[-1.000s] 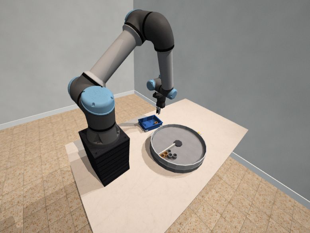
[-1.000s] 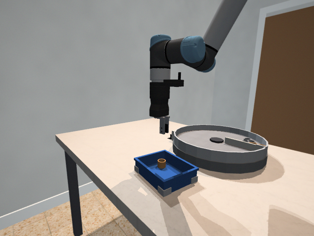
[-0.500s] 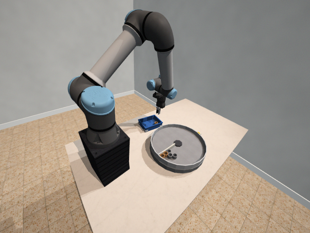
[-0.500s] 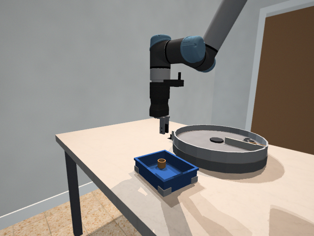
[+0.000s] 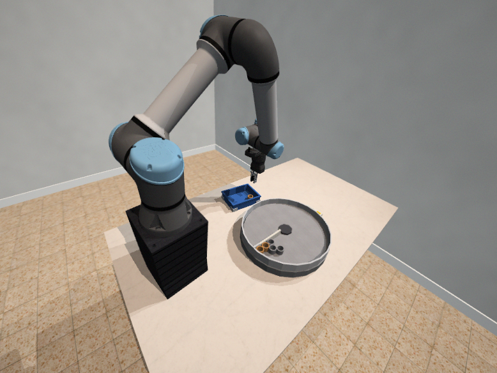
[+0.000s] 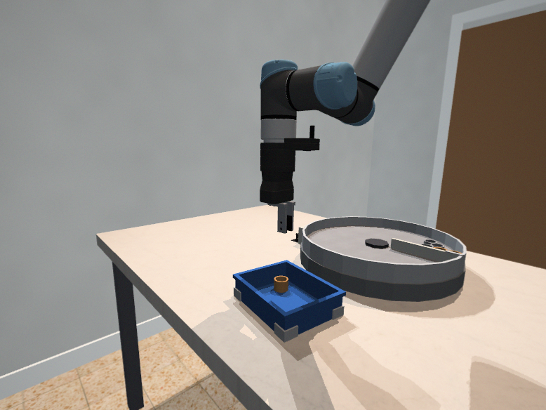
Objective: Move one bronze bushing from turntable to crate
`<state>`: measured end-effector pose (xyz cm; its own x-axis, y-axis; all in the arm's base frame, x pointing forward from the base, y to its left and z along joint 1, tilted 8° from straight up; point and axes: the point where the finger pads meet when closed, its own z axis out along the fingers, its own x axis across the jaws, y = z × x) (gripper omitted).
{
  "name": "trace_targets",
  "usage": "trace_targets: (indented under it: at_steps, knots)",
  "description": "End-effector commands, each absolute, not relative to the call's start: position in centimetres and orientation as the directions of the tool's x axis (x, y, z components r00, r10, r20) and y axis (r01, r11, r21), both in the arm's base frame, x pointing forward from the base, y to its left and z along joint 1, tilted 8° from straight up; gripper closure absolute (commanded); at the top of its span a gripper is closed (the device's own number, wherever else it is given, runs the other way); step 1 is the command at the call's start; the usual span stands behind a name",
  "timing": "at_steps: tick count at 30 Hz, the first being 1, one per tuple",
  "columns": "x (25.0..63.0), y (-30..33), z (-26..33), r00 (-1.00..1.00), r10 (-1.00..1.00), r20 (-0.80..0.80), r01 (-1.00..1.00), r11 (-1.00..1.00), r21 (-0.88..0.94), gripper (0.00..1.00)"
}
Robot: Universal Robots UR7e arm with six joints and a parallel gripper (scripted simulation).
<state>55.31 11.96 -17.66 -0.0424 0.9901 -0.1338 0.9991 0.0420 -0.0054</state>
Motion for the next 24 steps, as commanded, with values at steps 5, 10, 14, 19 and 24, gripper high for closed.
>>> trace_targets:
  at_steps: [5,10,14,19,24]
  knots:
    - [55.37,11.97,-17.59,-0.042,0.99,-0.134,0.999,0.042,-0.004,0.58]
    - [55.37,11.97,-17.59,-0.042,0.99,-0.134,0.999,0.042,-0.004,0.58]
    - [55.37,11.97,-17.59,-0.042,0.99,-0.134,0.999,0.042,-0.004,0.58]
    - [55.37,11.97,-17.59,-0.042,0.99,-0.134,0.999,0.042,-0.004,0.58]
    - [55.37,11.97,-17.59,-0.042,0.99,-0.134,0.999,0.042,-0.004,0.0]
